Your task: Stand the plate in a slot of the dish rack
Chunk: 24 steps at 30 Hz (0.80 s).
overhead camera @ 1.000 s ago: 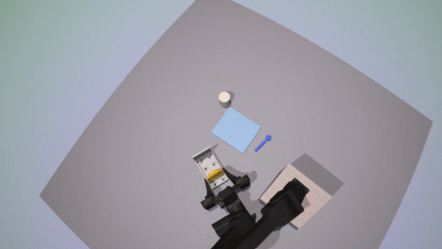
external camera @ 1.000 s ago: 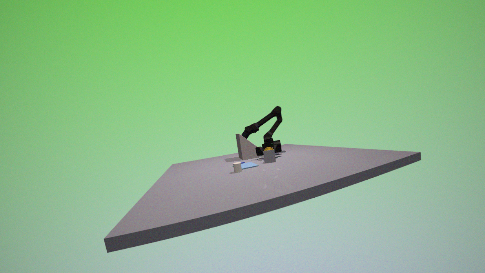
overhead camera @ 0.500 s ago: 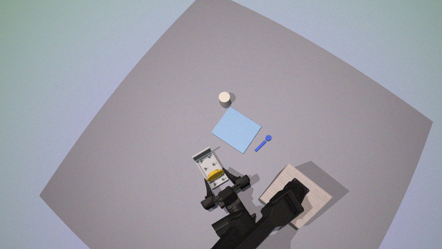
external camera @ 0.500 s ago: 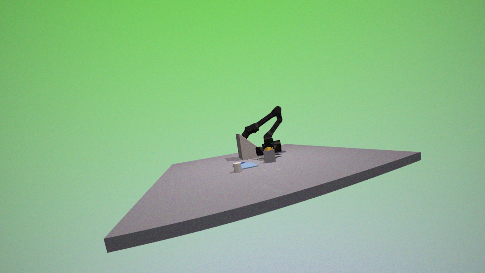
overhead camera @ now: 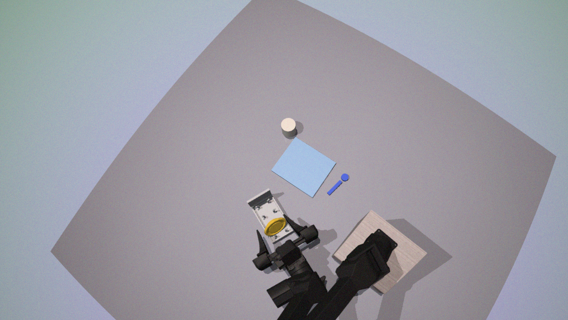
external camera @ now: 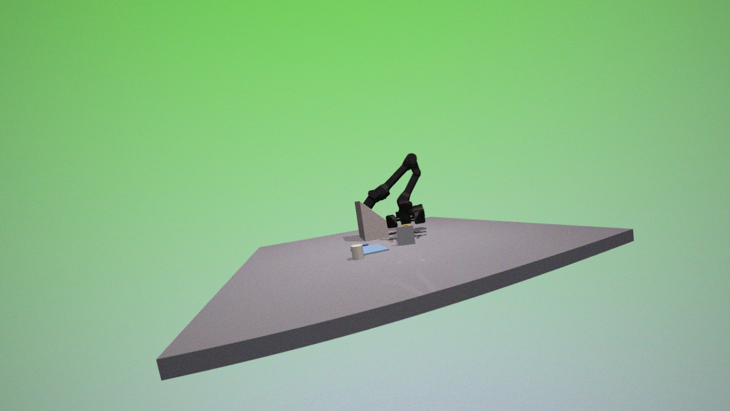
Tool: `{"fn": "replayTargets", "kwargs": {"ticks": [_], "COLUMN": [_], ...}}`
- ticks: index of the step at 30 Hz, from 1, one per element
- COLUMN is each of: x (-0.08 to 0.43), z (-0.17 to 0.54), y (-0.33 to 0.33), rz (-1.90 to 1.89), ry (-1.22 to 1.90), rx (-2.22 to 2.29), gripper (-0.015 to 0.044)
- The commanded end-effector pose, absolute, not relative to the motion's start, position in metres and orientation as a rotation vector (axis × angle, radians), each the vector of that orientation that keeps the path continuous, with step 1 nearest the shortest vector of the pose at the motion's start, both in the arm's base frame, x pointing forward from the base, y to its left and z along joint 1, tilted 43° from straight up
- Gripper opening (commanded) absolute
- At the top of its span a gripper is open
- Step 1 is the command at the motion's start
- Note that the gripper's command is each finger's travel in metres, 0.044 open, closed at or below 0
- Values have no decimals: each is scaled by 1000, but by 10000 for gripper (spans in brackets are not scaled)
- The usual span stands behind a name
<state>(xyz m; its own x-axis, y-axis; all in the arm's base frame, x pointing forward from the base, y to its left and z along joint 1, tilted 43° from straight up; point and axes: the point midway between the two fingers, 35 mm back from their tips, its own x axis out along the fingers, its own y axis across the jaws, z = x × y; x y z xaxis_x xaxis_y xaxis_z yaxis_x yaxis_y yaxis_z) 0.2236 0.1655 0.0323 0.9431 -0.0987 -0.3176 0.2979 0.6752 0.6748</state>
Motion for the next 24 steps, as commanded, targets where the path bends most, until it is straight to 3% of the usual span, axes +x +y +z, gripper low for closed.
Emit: {"fn": "replayTargets", "kwargs": {"ticks": [1,13,24], "x": [226,229,247], "z": [52,100,85], "y": [150,108,98], "rz": [-230,-229,-282], "ry": [266,251,396], "rx": [795,771,519], "gripper": [400,400,400]}}
